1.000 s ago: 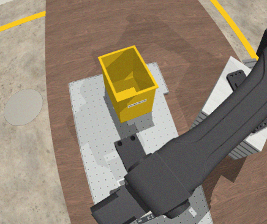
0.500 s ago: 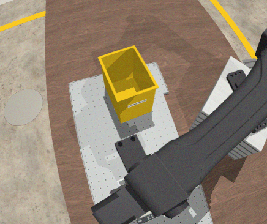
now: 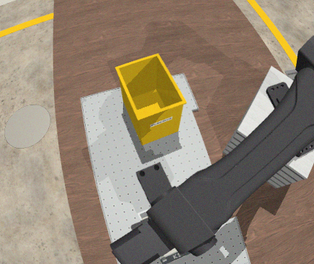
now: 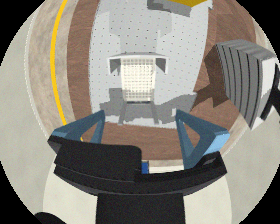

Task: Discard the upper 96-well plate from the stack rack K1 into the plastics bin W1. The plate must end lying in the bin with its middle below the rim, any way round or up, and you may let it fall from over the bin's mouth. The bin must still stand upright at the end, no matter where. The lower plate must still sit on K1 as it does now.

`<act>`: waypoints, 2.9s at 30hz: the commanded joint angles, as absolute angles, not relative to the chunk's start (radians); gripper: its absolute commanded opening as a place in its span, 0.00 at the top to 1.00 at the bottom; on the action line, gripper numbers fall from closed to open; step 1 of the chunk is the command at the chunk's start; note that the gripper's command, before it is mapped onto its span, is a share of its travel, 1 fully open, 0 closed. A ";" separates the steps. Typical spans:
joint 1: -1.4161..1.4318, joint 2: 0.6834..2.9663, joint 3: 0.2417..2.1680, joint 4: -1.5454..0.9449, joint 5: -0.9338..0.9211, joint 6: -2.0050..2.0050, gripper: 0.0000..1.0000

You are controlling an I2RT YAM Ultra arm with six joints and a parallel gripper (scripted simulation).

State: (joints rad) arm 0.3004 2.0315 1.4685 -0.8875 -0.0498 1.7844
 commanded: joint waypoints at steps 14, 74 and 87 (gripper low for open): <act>0.304 2.061 1.441 -0.806 -0.043 1.787 0.00; 0.313 2.270 1.383 -0.540 -0.041 1.797 0.00; 0.315 2.320 1.387 -0.493 -0.041 1.799 0.00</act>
State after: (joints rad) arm 0.3141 2.3245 1.3819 -0.5041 -0.0479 1.7981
